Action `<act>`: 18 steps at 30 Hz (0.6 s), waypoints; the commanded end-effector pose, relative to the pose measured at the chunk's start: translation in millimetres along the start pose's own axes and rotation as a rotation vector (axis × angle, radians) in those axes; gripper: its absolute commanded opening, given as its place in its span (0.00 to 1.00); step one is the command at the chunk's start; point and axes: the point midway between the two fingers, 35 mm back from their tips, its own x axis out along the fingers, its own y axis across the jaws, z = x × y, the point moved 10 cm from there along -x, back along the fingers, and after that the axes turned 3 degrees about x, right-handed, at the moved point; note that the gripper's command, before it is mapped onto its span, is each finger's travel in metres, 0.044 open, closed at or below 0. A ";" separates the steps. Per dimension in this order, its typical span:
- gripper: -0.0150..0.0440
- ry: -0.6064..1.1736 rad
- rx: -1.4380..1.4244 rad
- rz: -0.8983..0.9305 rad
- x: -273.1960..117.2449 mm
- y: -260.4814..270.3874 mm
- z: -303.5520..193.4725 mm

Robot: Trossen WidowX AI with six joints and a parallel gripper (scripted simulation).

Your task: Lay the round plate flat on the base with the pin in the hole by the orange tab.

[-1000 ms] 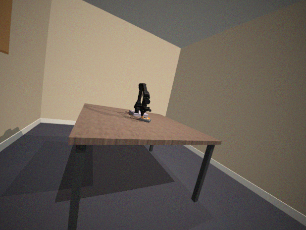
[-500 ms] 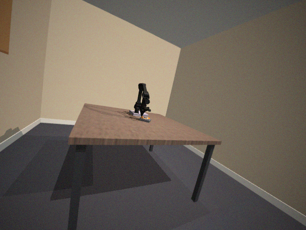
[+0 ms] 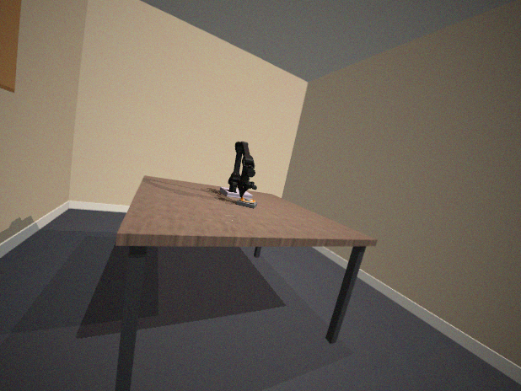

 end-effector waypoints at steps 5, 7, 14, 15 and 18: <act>0.25 0.010 0.002 0.005 1.6 6.6 -10.6; 0.25 0.010 0.002 0.005 1.6 8.0 -12.4; 0.25 0.011 0.002 0.006 0.9 13.5 -17.8; 0.25 0.011 0.002 0.006 0.5 14.5 -18.4; 0.25 0.011 0.002 0.006 0.0 17.4 -20.1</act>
